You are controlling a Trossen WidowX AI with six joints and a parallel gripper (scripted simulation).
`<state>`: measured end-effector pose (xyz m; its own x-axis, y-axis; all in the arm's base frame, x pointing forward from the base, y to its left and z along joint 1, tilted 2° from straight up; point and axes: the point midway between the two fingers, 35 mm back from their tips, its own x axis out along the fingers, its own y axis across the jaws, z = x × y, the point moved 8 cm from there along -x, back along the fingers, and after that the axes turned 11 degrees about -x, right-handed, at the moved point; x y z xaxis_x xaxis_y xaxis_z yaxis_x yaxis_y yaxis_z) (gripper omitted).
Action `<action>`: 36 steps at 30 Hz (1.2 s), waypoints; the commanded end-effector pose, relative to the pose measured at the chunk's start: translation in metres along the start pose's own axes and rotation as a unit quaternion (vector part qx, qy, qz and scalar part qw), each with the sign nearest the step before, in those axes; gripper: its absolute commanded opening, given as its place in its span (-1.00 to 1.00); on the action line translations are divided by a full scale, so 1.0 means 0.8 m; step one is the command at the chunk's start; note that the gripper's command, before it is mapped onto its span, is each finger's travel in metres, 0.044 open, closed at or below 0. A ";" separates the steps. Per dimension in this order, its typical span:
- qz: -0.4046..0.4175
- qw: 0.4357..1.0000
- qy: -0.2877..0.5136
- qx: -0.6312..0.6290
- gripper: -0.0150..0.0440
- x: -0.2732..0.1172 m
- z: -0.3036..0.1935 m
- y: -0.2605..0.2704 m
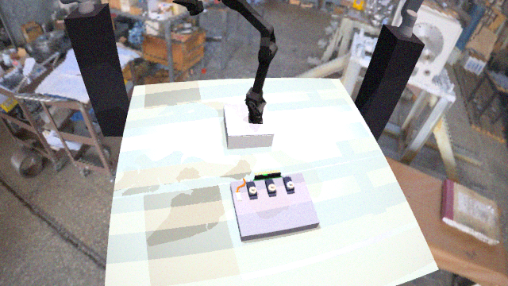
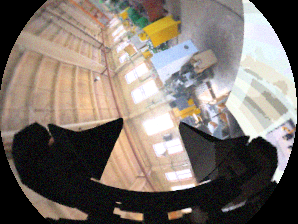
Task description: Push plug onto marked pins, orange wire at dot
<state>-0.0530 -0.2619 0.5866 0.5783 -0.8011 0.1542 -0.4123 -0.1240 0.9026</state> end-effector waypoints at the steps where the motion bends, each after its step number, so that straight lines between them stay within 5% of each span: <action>1: 0.000 1.000 0.001 -0.001 0.78 0.000 0.000 0.000; 11: -0.006 0.998 0.030 -0.059 -0.10 0.025 -0.017 -0.025; 36: 0.001 0.933 0.161 -0.322 -0.10 0.092 -0.123 -0.162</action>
<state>0.0948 -0.2571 0.5287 0.7833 -0.5978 0.1708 -0.0091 0.2637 0.9646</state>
